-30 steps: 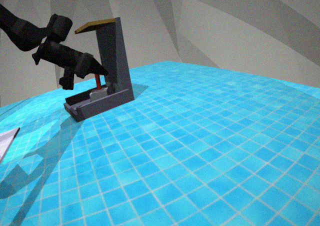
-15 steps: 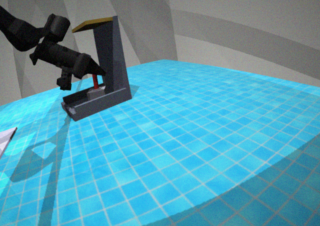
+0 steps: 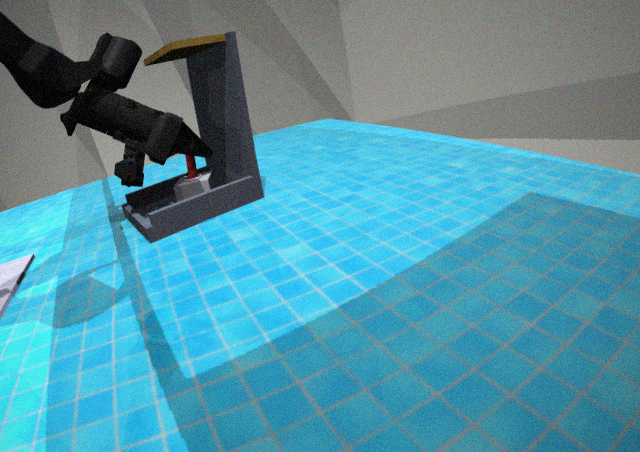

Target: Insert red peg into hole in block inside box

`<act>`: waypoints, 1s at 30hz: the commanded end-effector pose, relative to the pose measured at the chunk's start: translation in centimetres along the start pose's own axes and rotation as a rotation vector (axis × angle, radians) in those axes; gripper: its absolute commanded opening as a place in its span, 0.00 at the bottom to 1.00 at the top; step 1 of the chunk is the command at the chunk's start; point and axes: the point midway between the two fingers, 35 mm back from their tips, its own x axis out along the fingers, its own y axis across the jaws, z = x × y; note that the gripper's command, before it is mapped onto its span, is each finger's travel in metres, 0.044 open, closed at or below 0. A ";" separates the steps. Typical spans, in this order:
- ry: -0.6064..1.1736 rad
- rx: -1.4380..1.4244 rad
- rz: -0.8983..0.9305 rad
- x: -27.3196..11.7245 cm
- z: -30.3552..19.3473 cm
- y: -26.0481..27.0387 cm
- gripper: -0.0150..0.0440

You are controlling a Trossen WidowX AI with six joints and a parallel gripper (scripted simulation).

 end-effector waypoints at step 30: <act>-0.019 -0.008 0.000 -4.1 2.8 1.0 0.63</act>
